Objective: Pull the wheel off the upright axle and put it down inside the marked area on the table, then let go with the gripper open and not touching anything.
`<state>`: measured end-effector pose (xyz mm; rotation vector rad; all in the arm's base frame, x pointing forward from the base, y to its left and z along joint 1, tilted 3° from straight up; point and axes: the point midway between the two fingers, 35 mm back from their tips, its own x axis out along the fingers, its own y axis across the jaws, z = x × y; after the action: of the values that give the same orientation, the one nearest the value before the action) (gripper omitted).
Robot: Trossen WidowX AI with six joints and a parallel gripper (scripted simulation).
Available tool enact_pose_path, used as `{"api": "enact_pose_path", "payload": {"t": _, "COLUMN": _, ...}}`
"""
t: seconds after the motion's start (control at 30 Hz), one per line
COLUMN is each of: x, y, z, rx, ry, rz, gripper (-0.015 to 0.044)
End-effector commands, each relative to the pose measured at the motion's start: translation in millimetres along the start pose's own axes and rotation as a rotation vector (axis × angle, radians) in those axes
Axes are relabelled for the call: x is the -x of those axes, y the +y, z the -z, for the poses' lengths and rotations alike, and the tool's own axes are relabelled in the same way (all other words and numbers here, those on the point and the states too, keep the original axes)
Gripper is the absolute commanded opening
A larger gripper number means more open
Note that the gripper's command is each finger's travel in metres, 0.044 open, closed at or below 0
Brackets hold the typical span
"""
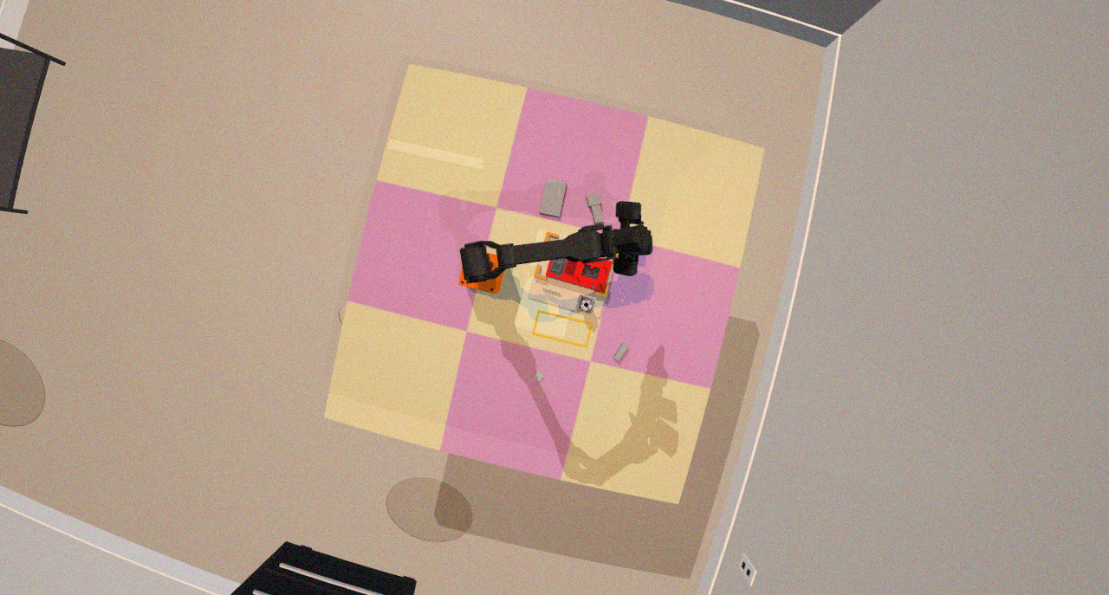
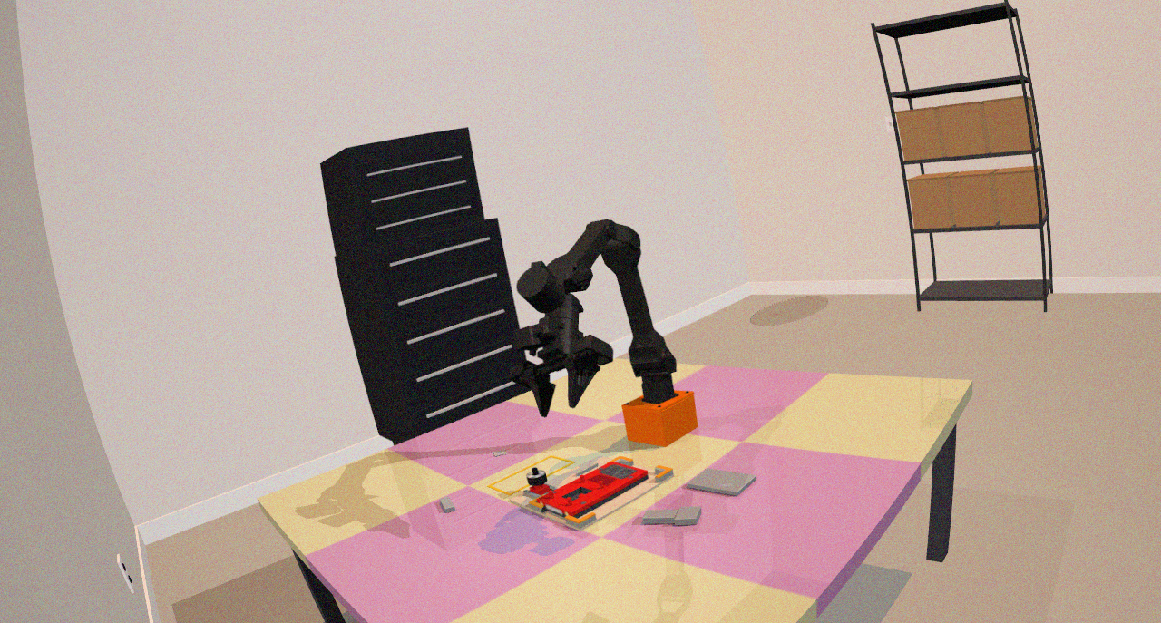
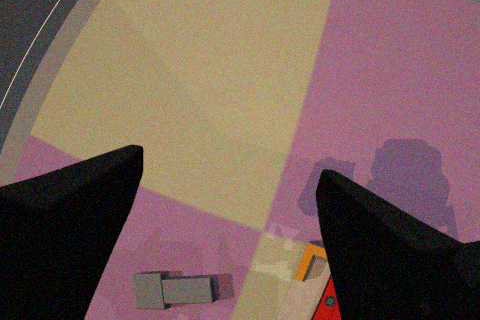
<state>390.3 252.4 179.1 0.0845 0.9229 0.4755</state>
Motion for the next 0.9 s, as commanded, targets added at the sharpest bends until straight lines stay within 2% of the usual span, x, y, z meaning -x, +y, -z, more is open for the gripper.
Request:
{"api": "enact_pose_path", "payload": {"t": 0.0, "x": -9.6, "y": -49.4, "z": 17.4, "rx": -0.012, "ry": 0.104, "rz": 0.110, "gripper": 0.0300}}
{"api": "enact_pose_path", "payload": {"t": 0.23, "x": -10.4, "y": -137.2, "z": 60.5, "rx": -0.048, "ry": 0.335, "rz": 0.275, "gripper": 0.0300}}
{"api": "enact_pose_path", "payload": {"t": 0.47, "x": 8.2, "y": -209.3, "z": 113.2, "rx": -0.100, "ry": 0.597, "rz": 0.369, "gripper": 0.0300}}
{"api": "enact_pose_path", "payload": {"t": 0.57, "x": 13.7, "y": -221.1, "z": 124.1, "rx": -0.112, "ry": 0.650, "rz": 0.378, "gripper": 0.0300}}
{"api": "enact_pose_path", "payload": {"t": 0.87, "x": 20.2, "y": -226.3, "z": 129.4, "rx": -0.112, "ry": 0.650, "rz": 0.379, "gripper": 0.0300}}
